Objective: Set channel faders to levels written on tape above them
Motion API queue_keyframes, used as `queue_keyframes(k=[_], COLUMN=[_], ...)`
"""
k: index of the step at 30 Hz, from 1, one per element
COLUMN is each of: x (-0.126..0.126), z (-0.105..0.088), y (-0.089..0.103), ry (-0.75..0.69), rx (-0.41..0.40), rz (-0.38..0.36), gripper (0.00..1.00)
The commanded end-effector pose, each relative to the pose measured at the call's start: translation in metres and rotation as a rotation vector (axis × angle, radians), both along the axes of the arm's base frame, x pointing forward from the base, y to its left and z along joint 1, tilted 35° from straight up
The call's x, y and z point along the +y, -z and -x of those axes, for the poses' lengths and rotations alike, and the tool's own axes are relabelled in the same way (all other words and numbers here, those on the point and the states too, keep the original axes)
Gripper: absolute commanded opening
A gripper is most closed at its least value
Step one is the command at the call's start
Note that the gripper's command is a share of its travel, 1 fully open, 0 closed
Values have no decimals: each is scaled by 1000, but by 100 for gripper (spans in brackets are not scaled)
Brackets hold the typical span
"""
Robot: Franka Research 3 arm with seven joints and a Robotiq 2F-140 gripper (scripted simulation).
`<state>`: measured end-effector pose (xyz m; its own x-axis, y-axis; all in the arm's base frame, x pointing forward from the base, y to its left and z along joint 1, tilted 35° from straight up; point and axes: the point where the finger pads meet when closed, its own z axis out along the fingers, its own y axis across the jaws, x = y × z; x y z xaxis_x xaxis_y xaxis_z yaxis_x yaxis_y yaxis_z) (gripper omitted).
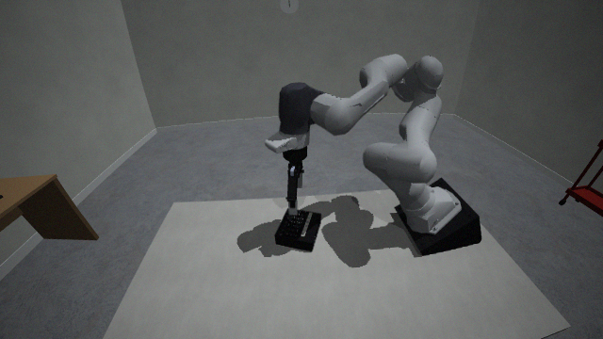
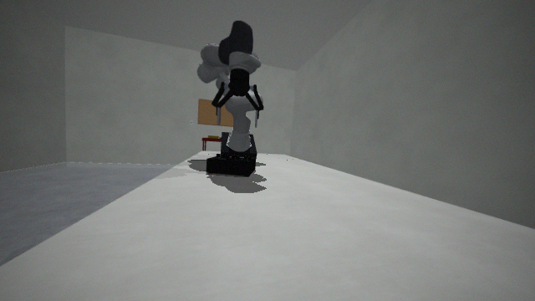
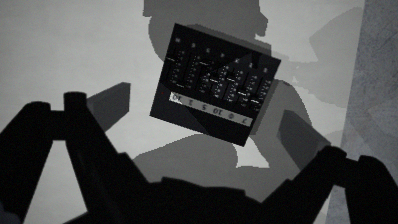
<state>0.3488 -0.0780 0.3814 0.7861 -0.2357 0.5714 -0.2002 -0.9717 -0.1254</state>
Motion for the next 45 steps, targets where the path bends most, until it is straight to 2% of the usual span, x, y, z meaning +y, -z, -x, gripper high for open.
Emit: queue_keyframes(k=[1,5,9,12,14,15,21,29,31,32,38,45], x=[-6,-9,-15,-21,-21,-23,-29,-29,-29,-29,-28,-27], z=[4,5,8,10,10,11,10,-3,-3,-5,-13,-14], y=[4,0,-10,-21,-21,-25,-54,-88,-88,-91,-102,-104], ry=[-137,-29,238,331,331,408,582,808,808,877,1045,1245], rx=[24,24,20,17,17,13,7,-3,-3,-4,4,12], rz=[105,32,-151,-213,-213,-265,-383,-541,-541,-592,-713,-857], gripper=[100,100,100,100,100,100,100,100,100,100,100,100])
